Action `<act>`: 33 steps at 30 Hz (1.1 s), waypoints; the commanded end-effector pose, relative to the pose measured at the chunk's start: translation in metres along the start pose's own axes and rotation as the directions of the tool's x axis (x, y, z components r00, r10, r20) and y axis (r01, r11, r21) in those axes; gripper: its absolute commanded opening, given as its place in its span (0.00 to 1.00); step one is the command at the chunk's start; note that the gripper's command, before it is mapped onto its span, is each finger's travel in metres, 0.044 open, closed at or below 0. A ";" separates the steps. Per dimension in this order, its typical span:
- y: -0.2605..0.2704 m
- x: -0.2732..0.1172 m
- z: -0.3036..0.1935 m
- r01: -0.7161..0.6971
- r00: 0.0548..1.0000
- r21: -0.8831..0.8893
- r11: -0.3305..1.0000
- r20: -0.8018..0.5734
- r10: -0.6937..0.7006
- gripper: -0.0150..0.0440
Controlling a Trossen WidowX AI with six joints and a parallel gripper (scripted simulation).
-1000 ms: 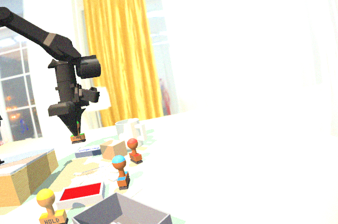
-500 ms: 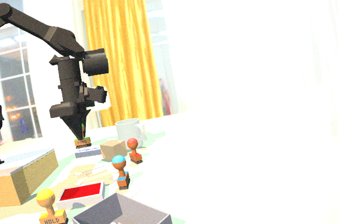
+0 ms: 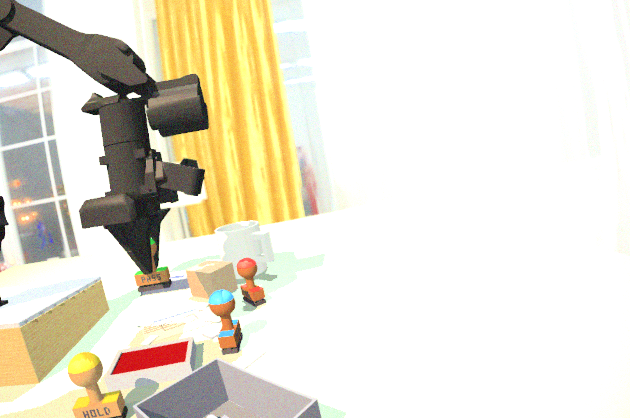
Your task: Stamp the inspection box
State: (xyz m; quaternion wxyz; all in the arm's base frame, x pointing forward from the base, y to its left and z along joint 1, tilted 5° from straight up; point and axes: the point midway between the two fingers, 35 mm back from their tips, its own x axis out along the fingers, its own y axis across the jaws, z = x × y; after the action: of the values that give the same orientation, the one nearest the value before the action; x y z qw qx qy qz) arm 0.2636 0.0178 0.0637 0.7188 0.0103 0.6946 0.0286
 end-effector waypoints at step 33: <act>-0.080 0.009 0.003 -0.001 1.000 -0.001 1.000 0.010 0.001 0.25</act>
State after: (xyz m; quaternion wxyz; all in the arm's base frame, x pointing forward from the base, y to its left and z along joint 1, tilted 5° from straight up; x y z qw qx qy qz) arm 0.2687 -0.0619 0.0531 0.7216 0.0103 0.6917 0.0267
